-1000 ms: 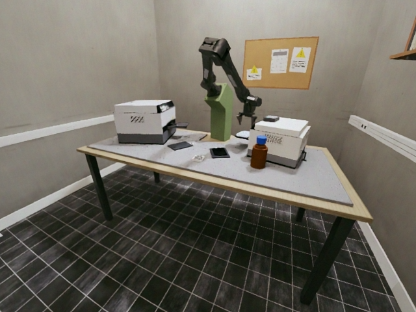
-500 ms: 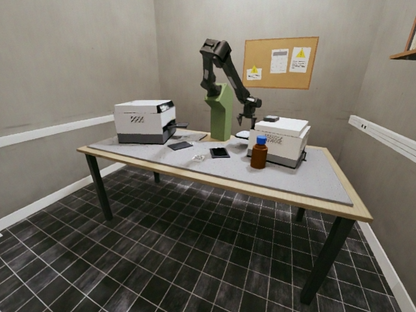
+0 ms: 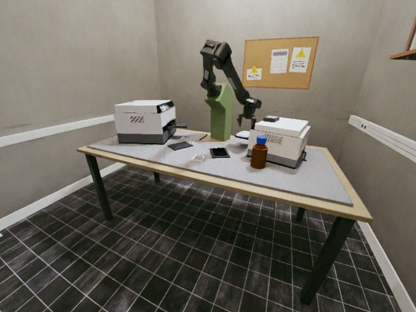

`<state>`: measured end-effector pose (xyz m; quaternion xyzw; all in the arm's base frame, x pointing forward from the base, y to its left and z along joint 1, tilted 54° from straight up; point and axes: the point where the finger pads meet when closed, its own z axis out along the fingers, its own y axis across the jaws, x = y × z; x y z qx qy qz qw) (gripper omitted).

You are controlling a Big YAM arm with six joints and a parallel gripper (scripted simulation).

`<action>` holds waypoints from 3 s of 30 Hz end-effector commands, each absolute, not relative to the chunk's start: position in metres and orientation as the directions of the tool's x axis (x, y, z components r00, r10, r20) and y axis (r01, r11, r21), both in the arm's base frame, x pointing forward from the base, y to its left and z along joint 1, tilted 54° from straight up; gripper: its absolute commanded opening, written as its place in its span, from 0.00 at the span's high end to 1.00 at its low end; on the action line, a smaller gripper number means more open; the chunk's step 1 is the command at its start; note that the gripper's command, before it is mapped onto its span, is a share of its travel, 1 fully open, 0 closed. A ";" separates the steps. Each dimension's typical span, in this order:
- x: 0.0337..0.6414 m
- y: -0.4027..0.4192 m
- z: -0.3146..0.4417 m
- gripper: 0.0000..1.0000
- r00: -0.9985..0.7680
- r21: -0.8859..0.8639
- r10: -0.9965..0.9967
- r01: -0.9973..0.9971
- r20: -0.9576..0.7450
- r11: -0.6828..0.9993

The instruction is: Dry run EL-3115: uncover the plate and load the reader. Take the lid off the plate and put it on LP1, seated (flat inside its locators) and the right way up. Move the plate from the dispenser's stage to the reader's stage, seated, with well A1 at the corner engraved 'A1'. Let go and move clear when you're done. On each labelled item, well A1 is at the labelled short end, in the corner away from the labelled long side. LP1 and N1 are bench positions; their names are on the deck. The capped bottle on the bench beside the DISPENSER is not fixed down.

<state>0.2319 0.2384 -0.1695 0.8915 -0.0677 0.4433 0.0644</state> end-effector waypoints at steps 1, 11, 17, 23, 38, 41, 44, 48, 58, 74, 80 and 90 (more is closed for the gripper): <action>0.234 0.224 -0.172 0.00 0.605 0.075 -0.053 -0.185 0.795 -0.980; 0.235 0.221 -0.177 0.00 0.608 0.086 -0.043 -0.182 0.792 -0.980; 0.239 0.225 -0.173 0.00 0.603 0.069 -0.059 -0.187 0.796 -0.980; 0.243 0.234 -0.180 0.00 0.602 0.063 -0.057 -0.177 0.797 -0.982; 0.244 0.230 -0.173 0.00 0.599 0.050 -0.076 -0.191 0.797 -0.980; 0.247 0.229 -0.173 0.00 0.599 0.054 -0.070 -0.187 0.798 -0.981; 0.247 0.228 -0.173 0.00 0.599 0.054 -0.071 -0.188 0.798 -0.981; 0.246 0.230 -0.173 0.00 0.598 0.050 -0.072 -0.185 0.798 -0.981; 0.245 0.219 -0.184 0.00 0.608 0.084 -0.046 -0.183 0.793 -0.980; 0.256 0.234 -0.190 0.00 0.599 0.055 -0.062 -0.176 0.798 -0.983; 0.261 0.232 -0.190 0.00 0.598 0.055 -0.066 -0.182 0.799 -0.982; 0.264 0.232 -0.192 0.00 0.596 0.050 -0.072 -0.186 0.800 -0.981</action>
